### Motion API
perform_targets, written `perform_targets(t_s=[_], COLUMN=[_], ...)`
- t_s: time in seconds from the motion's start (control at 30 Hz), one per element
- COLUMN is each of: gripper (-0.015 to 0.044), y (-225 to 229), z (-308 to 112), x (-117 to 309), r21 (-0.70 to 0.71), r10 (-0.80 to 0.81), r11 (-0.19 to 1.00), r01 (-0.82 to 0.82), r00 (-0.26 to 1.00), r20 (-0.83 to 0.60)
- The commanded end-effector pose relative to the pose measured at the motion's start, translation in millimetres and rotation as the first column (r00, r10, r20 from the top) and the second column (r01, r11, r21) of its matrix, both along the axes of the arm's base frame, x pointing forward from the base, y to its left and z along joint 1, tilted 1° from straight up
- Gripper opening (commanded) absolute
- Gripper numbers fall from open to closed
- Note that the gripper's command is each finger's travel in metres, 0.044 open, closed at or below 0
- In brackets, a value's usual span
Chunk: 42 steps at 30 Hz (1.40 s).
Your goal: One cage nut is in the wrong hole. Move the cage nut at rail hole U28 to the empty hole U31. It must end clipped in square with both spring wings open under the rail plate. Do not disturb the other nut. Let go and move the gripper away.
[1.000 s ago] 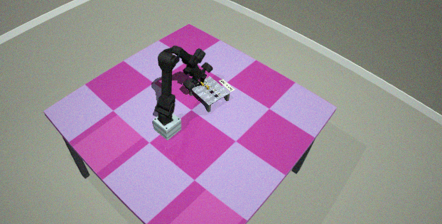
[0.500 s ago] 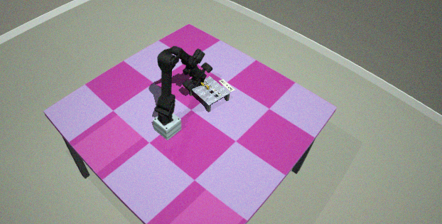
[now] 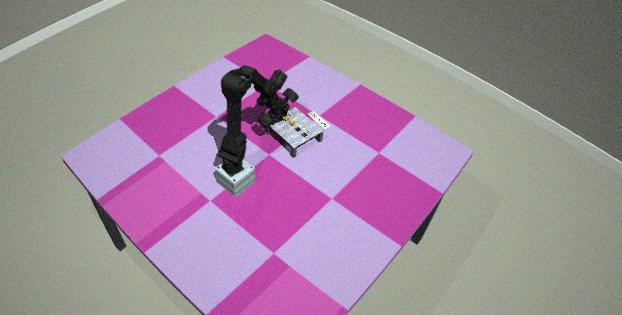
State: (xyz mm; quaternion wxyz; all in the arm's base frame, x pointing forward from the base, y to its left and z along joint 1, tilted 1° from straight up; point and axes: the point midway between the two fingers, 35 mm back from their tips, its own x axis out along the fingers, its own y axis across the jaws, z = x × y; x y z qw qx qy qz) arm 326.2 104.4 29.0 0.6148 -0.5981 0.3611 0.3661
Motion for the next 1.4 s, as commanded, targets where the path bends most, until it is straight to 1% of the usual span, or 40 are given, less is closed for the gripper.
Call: perform_targets(t_s=[0.0,1.37], gripper=[0.0037,0.0037], y=[-0.5,-0.4], z=[0.3,0.7], x=[0.2,0.1], r21=[-0.001,-0.002], r10=[-0.006,-0.006], r11=[1.000,1.000], r01=[0.006,0.007], r00=[1.000,0.999], r20=[0.010,0.046])
